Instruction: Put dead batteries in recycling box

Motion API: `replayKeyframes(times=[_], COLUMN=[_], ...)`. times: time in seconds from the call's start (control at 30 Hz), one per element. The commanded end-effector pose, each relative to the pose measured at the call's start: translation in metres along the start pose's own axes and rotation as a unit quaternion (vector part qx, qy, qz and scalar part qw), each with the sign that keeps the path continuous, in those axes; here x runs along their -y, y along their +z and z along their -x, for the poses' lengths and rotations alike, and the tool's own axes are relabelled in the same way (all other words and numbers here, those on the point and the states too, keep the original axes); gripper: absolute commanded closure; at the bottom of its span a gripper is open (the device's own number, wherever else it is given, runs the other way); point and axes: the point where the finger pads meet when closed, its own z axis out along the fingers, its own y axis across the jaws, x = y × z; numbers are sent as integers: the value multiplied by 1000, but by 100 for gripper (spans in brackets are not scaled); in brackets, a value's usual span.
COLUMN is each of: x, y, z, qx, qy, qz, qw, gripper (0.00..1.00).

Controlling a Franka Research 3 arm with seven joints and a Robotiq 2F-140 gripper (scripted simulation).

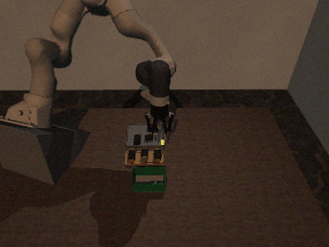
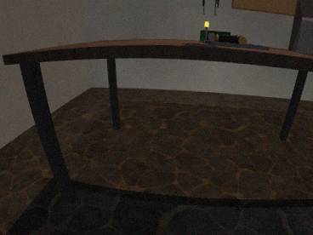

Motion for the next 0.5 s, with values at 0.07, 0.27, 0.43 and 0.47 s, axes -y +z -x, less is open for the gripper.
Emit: replayKeyframes(times=[0.07, 0.27, 0.43, 0.47], x=[12, 63, 98, 109], y=[1, 1, 0, 0], z=[-3, -4, -5, -6], qx=[-6, -6, -6, -6], qy=[7, 7, 7, 7], qz=[-7, -7, -7, -7], qw=[1000, 1000, 1000, 1000], gripper=[71, 71, 71, 71])
